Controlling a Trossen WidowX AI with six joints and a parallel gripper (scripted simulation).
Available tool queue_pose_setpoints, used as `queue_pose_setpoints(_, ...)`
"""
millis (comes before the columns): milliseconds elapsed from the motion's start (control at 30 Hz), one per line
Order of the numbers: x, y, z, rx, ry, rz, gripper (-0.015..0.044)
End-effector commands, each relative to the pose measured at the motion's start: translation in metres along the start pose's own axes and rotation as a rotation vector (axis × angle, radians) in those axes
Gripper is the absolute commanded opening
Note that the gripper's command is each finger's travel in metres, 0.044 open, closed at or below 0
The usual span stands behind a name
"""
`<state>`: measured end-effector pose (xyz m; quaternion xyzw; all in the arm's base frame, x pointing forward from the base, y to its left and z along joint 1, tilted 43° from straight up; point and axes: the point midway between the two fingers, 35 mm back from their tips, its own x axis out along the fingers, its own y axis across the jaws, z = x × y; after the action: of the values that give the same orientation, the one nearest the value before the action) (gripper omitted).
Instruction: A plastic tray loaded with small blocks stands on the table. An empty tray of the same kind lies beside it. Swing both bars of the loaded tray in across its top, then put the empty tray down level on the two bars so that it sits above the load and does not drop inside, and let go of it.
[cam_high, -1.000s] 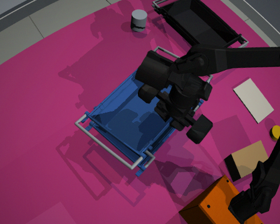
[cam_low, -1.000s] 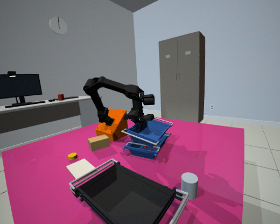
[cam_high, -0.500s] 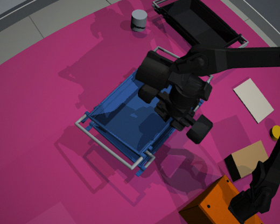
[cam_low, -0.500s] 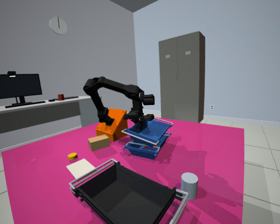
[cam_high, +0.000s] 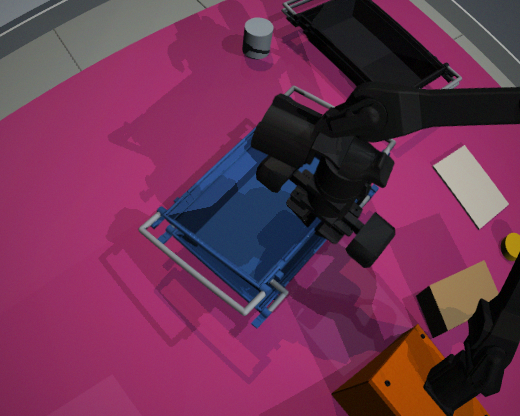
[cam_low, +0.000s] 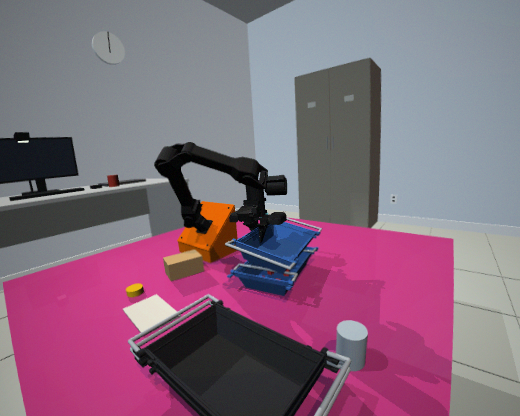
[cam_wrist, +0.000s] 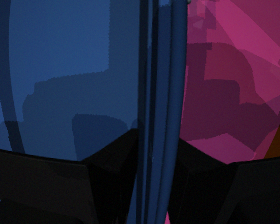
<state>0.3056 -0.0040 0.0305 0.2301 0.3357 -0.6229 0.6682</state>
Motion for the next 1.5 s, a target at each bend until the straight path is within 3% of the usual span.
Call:
queue_pose_setpoints(0, 0.0042, -0.0027, 0.0031, 0.007, 0.001, -0.017, 0.0)
queue_pose_setpoints(1467, 0.0126, -0.0059, 0.0034, 0.006, 0.0, -0.017, 0.0)
